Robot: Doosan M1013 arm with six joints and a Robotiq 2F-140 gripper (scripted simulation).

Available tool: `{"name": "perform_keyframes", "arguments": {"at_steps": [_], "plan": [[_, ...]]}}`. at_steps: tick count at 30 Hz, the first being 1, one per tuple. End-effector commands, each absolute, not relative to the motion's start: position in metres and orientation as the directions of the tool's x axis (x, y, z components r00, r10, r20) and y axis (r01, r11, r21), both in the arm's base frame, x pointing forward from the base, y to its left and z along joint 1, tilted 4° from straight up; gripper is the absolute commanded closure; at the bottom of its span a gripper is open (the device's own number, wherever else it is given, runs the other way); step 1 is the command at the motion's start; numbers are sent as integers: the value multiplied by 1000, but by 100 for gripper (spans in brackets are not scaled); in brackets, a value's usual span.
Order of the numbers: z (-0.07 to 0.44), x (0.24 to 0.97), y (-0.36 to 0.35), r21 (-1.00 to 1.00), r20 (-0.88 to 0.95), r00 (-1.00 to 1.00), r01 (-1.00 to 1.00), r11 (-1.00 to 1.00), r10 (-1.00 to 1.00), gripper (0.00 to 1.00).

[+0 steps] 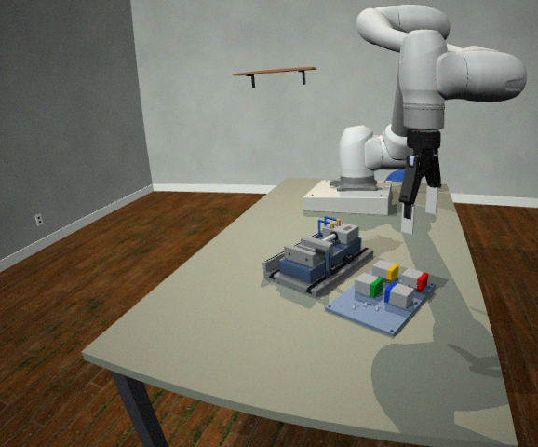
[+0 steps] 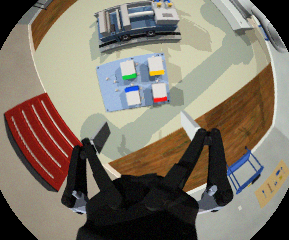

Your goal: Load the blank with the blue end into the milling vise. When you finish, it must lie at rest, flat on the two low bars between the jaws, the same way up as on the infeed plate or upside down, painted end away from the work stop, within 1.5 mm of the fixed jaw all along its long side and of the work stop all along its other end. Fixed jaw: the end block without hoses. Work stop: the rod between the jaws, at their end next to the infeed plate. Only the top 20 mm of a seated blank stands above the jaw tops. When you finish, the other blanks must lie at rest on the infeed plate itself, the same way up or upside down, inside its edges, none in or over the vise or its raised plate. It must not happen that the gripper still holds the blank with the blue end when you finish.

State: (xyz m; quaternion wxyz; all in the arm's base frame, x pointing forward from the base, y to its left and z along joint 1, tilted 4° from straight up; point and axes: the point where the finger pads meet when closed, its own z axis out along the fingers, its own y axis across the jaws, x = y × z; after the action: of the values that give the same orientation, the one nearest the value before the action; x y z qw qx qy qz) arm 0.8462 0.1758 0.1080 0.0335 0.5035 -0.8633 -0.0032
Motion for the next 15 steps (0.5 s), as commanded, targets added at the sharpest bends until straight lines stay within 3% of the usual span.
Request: {"name": "perform_keyframes", "arguments": {"at_steps": [1, 15], "plan": [[108, 846, 175, 39, 54, -491, -869, 493, -870, 0], [108, 843, 173, 39, 54, -491, -869, 493, -870, 0]]}}
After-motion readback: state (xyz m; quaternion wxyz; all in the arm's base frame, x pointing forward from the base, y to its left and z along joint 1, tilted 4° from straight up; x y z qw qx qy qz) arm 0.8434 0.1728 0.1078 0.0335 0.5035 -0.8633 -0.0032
